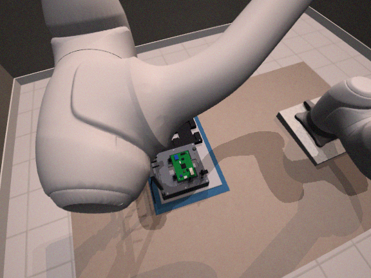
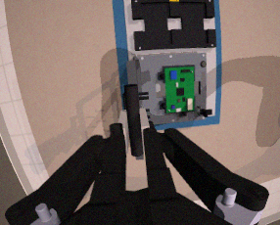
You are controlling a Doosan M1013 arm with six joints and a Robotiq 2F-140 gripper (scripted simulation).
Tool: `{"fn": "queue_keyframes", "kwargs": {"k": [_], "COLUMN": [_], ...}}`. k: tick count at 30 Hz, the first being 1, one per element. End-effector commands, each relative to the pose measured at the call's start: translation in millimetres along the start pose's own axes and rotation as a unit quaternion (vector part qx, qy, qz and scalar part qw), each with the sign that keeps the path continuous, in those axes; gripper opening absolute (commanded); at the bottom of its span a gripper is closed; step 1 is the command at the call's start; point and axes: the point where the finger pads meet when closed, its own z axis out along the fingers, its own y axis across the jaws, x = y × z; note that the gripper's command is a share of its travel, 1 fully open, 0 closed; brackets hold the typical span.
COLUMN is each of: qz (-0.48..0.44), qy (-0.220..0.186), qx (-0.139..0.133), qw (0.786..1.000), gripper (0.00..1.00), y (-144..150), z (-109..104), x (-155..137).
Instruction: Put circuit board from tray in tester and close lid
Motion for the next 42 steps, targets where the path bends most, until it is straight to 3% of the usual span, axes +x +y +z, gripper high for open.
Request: {"fn": "queue_keyframes", "kwargs": {"k": [1,42], "qz": [0.000,0.000], "qy": [0.000,0.000], "qx": [0.000,0.000], "qw": [1.000,1.000], "gripper": [0.00,0.00], "y": [2.8,58.3], "z": [-0.1,4.9], "x": [0.0,0.0]}}
